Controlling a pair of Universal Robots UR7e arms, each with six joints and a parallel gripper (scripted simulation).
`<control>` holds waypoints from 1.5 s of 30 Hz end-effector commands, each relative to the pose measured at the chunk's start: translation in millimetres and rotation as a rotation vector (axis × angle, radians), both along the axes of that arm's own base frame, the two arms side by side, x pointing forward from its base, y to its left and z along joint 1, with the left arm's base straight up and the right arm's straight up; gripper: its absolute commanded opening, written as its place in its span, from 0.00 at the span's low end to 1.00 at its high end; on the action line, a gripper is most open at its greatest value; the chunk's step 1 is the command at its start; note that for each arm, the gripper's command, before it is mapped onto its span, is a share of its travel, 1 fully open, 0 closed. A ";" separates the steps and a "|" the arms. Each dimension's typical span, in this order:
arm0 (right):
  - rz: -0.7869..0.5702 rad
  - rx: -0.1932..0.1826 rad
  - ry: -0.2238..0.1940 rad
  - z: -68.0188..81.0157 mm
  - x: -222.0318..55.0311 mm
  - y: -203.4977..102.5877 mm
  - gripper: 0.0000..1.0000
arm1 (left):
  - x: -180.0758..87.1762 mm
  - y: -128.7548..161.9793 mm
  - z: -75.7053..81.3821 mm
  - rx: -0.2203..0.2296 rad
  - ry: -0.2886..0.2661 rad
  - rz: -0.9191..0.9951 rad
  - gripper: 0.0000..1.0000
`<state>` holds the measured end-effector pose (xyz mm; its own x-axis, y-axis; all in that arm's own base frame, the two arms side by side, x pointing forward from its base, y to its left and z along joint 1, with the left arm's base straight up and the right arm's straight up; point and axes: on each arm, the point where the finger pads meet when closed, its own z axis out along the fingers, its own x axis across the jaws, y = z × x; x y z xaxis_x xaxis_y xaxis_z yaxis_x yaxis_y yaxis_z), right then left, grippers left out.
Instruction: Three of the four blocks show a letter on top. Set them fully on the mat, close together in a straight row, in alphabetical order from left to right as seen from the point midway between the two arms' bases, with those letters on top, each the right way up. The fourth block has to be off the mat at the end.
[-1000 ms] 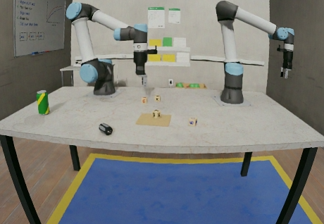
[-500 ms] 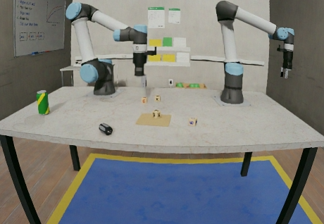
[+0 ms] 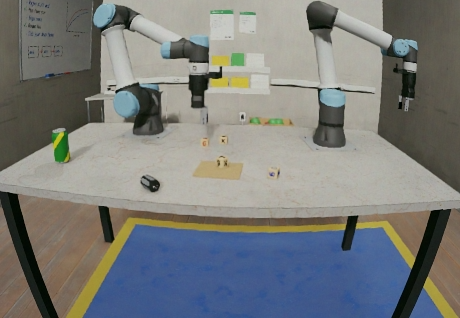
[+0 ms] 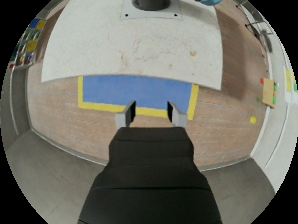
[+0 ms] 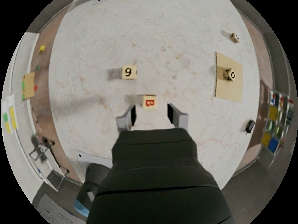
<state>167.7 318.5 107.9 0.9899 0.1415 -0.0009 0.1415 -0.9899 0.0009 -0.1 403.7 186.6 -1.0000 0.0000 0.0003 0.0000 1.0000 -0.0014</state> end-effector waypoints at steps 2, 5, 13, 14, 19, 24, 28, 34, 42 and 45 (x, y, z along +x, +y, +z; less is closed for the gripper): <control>0.000 0.001 0.000 0.4 0.1 0.4 1.00 | 0.1 0.3 0.4 0.001 0.000 0.000 1.00; 0.000 0.001 0.000 0.4 0.1 0.4 1.00 | 0.1 0.3 0.4 0.001 0.000 0.000 1.00; 0.000 0.001 0.000 0.4 0.1 0.4 1.00 | 0.1 0.3 0.4 0.001 0.000 0.000 1.00; 0.000 0.001 0.000 0.4 0.1 0.4 1.00 | 0.1 0.3 0.4 0.001 0.000 0.000 1.00; 0.000 0.001 0.000 0.4 0.1 0.4 1.00 | 0.1 0.3 0.4 0.001 0.000 0.000 1.00; 0.000 0.001 0.000 0.3 0.1 0.4 1.00 | 0.1 0.3 0.4 0.001 0.000 0.000 1.00; -0.002 0.001 0.000 -0.3 0.0 0.4 1.00 | 0.1 0.3 0.4 0.001 0.000 0.000 1.00; -0.010 0.001 -0.001 -2.5 -0.1 0.4 1.00 | 0.1 0.3 0.4 0.001 0.000 0.000 1.00; -0.017 0.001 -0.001 -9.4 -0.4 0.5 1.00 | 0.1 0.3 0.4 0.001 0.000 0.000 1.00; -0.017 0.001 -0.001 -13.6 -0.6 0.6 1.00 | 0.1 0.3 0.4 0.001 0.000 0.000 1.00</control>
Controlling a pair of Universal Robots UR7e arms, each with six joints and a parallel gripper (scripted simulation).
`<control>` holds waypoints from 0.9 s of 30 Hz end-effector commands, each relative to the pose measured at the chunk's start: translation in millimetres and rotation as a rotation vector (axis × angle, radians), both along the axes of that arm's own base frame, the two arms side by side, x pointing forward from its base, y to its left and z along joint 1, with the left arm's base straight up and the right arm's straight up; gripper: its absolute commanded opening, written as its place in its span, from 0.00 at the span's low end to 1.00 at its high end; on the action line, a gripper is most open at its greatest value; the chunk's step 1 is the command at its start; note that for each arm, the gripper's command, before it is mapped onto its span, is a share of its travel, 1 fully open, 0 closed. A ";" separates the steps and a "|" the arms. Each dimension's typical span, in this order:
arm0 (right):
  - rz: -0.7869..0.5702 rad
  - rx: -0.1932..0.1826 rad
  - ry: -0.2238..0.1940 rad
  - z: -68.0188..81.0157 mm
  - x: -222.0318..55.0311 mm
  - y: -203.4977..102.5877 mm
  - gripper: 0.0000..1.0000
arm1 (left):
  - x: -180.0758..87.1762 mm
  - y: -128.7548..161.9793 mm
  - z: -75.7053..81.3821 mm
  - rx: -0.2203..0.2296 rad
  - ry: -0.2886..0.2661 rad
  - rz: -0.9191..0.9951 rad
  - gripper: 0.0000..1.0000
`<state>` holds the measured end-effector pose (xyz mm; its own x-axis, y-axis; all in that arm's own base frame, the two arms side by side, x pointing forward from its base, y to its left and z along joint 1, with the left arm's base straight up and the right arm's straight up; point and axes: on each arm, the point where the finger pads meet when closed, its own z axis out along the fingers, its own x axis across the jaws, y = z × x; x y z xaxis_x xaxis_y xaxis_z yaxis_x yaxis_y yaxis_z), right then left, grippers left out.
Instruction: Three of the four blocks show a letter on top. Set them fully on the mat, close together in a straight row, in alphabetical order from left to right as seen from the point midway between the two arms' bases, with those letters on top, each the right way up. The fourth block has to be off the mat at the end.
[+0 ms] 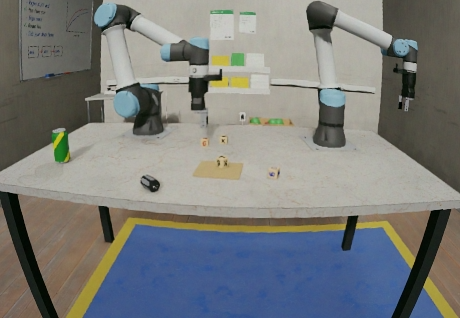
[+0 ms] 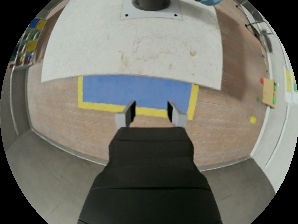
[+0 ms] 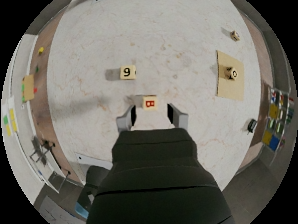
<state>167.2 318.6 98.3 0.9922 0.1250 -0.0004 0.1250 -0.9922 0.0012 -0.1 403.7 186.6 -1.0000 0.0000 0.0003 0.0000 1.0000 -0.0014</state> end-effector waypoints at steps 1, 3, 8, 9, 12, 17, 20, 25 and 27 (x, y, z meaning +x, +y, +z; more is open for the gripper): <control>0.000 0.001 0.000 -5.6 -0.2 0.5 1.00 | 0.1 0.3 0.4 0.001 0.000 0.000 1.00; 0.000 0.001 0.000 -8.7 -0.3 0.6 1.00 | 0.1 0.3 0.4 0.001 0.000 0.000 1.00; 0.000 0.001 0.000 -13.7 -0.6 0.6 1.00 | 0.1 0.3 0.4 0.001 0.000 0.000 1.00; 0.000 0.001 0.000 -15.3 -0.6 0.7 1.00 | 0.1 0.3 0.4 0.001 0.000 0.000 1.00; 0.000 0.001 0.000 -20.3 -0.9 0.8 1.00 | 0.1 0.3 0.4 0.001 0.000 0.000 1.00; 0.000 0.001 0.000 -28.1 -1.2 0.9 1.00 | 0.1 0.3 0.4 0.001 0.000 0.000 1.00; 0.000 0.001 0.000 -32.2 -1.4 0.9 1.00 | 0.1 0.3 0.4 0.001 0.000 0.000 1.00; 0.000 0.001 0.000 -35.7 -1.5 1.0 1.00 | 0.1 0.3 0.4 0.001 0.000 0.000 1.00; 0.000 0.001 0.000 -37.6 -1.6 1.0 1.00 | 0.1 0.3 0.4 0.001 0.000 0.000 1.00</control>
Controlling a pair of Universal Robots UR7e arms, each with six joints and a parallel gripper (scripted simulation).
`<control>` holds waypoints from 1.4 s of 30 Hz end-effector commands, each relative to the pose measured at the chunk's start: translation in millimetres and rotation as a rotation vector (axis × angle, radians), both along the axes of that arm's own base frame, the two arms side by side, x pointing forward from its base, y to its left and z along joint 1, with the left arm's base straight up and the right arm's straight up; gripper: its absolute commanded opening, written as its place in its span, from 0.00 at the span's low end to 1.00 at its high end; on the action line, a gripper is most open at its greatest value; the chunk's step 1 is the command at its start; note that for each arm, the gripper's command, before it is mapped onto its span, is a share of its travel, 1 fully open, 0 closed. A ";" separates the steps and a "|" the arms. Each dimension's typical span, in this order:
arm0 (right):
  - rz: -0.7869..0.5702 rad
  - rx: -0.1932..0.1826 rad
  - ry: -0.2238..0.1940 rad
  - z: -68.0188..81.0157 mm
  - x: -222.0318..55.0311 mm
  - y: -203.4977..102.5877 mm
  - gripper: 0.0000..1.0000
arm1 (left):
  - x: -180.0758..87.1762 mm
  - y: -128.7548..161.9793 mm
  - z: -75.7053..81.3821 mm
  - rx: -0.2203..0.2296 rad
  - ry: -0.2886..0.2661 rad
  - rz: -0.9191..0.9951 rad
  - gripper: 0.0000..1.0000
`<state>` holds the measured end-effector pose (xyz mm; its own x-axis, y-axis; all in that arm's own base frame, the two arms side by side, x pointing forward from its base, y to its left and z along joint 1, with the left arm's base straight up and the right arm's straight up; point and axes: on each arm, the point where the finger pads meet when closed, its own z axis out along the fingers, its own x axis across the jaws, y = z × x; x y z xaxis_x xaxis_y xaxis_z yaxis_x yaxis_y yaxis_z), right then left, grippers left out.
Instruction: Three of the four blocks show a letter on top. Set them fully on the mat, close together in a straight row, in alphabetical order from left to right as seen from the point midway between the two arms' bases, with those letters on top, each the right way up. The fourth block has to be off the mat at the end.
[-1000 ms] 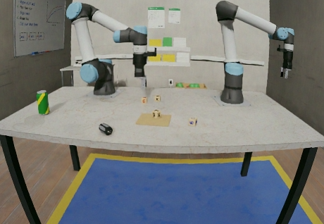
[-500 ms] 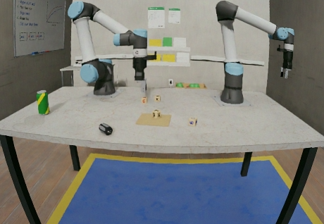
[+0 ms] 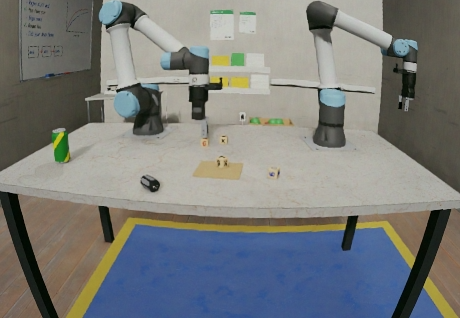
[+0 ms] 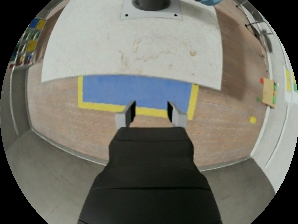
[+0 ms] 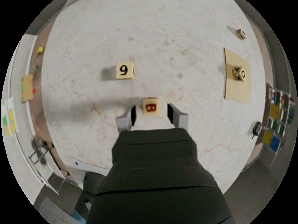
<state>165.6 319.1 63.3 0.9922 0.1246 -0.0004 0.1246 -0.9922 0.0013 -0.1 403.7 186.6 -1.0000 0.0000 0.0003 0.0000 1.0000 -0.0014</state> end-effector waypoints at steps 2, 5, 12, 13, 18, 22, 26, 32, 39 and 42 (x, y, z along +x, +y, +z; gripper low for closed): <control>0.000 0.001 0.000 -4.2 -0.1 0.6 1.00 | 0.1 0.3 0.4 0.001 0.000 0.000 1.00; 0.000 0.001 0.000 -6.0 -0.2 0.6 1.00 | 0.1 0.3 0.4 0.001 0.000 0.000 1.00; 0.000 0.001 0.000 -7.8 -0.3 0.6 1.00 | 0.1 0.3 0.4 0.001 0.000 0.000 1.00; 0.000 0.001 0.000 -7.8 -0.3 0.6 1.00 | 0.1 0.3 0.4 0.001 0.000 0.000 1.00; 0.000 0.001 0.000 -7.8 -0.3 0.6 1.00 | 0.1 0.3 0.4 0.001 0.000 0.000 1.00; 0.000 0.001 0.000 -7.8 -0.3 0.6 1.00 | 0.1 0.3 0.4 0.001 0.000 0.000 1.00; 0.000 0.001 0.000 -7.8 -0.3 0.6 1.00 | 0.1 0.3 0.4 0.001 0.000 0.000 1.00; 0.000 0.001 0.000 -7.8 -0.3 0.6 1.00 | 0.1 0.3 0.4 0.001 0.000 0.000 1.00; 0.000 0.001 0.000 -7.8 -0.3 0.6 1.00 | 0.1 0.3 0.4 0.001 0.000 0.000 1.00; 0.000 0.001 0.000 -7.8 -0.3 0.6 1.00 | 0.1 0.3 0.4 0.001 0.000 0.000 1.00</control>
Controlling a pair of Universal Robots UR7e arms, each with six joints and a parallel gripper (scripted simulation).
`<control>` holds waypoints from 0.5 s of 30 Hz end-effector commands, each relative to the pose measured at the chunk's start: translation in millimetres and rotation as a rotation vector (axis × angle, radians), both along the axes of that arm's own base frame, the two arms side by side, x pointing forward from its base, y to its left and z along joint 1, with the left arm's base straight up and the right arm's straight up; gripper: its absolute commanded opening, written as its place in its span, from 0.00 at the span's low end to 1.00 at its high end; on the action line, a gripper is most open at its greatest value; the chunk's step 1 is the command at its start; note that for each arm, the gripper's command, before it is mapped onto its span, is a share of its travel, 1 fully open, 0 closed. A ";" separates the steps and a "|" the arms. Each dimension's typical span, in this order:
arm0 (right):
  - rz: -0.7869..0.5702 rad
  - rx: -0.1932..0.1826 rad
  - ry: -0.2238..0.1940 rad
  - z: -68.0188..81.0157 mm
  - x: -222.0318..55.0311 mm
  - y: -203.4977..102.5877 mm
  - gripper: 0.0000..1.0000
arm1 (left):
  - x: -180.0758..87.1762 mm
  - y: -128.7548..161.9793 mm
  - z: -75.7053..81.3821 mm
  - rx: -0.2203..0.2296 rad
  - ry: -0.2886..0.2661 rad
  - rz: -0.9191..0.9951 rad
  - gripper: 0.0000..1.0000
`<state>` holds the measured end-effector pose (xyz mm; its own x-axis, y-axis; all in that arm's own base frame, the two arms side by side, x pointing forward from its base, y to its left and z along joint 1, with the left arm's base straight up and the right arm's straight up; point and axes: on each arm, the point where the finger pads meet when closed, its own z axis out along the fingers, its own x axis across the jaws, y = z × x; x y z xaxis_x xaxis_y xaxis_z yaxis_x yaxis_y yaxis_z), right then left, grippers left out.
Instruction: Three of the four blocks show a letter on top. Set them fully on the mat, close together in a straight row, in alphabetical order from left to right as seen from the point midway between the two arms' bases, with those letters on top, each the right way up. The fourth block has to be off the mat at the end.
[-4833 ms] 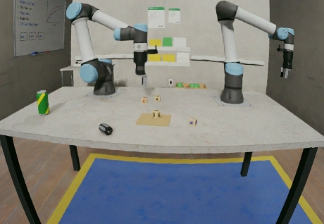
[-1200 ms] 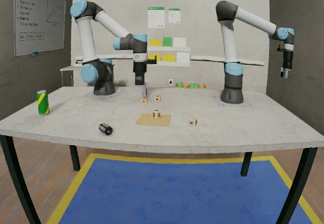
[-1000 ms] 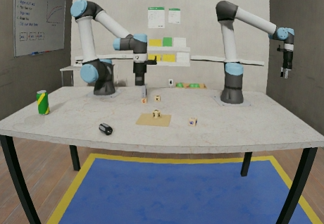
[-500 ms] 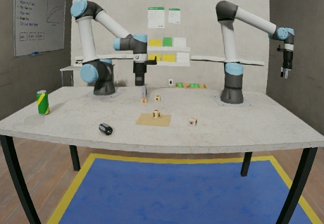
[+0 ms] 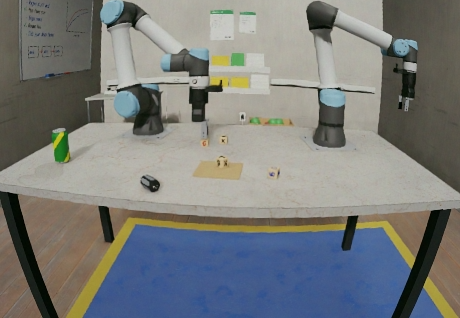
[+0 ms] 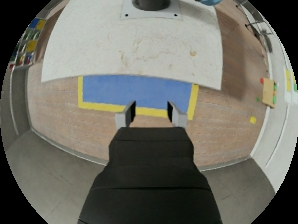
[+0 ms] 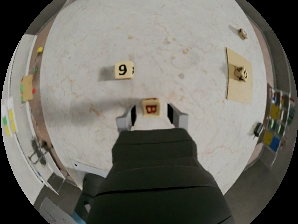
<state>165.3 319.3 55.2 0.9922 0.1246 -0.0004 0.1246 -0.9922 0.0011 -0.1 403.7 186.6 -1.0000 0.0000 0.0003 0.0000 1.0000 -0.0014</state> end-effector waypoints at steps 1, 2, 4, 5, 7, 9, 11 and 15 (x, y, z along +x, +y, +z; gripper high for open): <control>0.000 0.001 0.000 0.3 0.1 0.4 1.00 | 0.1 0.3 0.4 0.001 0.000 0.000 1.00; 0.000 0.001 0.000 0.3 0.1 0.4 1.00 | 0.1 0.3 0.4 0.001 0.000 0.000 1.00; 0.000 0.001 0.000 0.3 0.1 0.4 1.00 | 0.1 0.3 0.4 0.001 0.000 0.000 1.00; 0.000 0.001 0.000 0.3 0.1 0.4 1.00 | 0.1 0.3 0.4 0.001 0.000 0.000 1.00; 0.000 0.001 0.000 0.3 0.1 0.4 1.00 | 0.1 0.3 0.4 0.001 0.000 0.000 1.00; 0.000 0.001 0.000 0.3 0.1 0.4 1.00 | 0.1 0.3 0.4 0.001 0.000 0.000 1.00; 0.000 0.001 0.000 0.2 0.1 0.4 1.00 | 0.1 0.3 0.4 0.001 0.000 0.000 1.00; 0.000 0.001 0.000 -1.9 0.1 0.4 1.00 | 0.1 0.3 0.4 0.001 0.000 0.000 1.00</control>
